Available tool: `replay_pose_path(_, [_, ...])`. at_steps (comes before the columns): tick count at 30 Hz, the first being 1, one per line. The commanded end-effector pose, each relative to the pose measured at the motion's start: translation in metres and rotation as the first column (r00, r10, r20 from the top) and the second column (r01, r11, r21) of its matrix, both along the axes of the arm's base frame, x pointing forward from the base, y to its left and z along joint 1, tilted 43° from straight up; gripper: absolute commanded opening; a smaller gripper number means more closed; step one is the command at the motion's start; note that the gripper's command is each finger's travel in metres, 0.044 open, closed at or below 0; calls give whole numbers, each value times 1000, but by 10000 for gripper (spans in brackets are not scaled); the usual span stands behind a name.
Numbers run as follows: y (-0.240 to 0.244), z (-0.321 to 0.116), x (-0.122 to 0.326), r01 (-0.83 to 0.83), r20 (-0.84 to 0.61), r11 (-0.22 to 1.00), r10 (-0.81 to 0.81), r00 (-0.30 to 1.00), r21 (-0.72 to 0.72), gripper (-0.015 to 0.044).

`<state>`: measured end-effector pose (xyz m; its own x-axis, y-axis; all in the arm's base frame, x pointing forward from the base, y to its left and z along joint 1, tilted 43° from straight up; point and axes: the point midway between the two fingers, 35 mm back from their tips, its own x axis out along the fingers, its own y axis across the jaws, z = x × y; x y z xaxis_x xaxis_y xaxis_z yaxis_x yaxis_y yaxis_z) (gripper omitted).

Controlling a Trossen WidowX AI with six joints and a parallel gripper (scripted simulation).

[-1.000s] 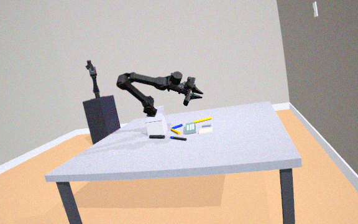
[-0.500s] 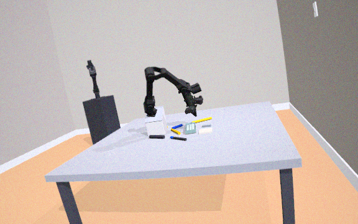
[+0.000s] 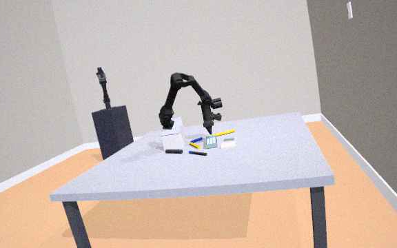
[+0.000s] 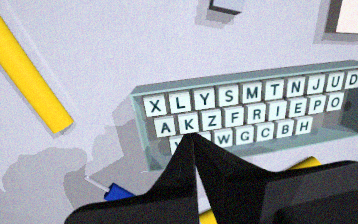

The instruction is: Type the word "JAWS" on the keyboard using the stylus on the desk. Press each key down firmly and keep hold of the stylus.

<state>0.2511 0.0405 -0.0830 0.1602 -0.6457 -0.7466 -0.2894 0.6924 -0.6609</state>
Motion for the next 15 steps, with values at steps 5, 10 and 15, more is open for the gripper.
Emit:
replay_pose_path(5, [-23, 20, 10, 0, -10, 1000, 0, 1000, -11, 0])
replay_pose_path(10, [-47, 42, 18, 1, -9, 1000, -1, 1000, -17, 0])
replay_pose_path(15, [-47, 42, 18, 1, -9, 1000, -1, 1000, -17, 0])
